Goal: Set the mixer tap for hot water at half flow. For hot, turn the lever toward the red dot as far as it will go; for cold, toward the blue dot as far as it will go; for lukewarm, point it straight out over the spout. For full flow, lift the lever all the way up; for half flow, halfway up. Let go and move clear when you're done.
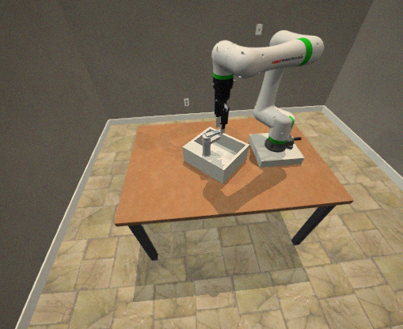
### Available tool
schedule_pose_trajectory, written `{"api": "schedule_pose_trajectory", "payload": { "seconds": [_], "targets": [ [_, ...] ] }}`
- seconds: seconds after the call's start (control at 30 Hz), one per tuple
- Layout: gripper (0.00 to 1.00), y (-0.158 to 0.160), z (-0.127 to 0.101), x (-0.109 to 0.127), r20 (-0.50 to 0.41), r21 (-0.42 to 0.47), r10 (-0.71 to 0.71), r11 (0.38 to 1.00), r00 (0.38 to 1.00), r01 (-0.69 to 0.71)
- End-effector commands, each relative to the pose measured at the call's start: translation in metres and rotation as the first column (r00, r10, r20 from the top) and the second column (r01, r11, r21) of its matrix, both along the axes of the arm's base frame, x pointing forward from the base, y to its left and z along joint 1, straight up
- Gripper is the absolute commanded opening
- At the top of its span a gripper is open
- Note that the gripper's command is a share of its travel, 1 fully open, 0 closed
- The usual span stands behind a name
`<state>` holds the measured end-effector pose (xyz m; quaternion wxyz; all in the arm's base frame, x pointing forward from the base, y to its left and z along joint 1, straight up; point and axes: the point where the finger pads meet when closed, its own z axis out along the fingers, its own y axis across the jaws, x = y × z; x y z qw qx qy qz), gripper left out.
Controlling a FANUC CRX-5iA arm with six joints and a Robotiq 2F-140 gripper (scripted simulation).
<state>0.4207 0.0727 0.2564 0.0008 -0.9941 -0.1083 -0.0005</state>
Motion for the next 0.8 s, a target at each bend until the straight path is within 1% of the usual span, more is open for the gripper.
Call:
{"api": "schedule_pose_trajectory", "payload": {
  "seconds": [0.0,0.77],
  "targets": [
    [0.4,0.0,-0.003,0.0,0.0,0.0,0.0,1.0,1.0,0.0],
    [0.4,0.0,-0.032,0.0,0.0,0.0,0.0,1.0,1.0,0.0]
  ]
}}
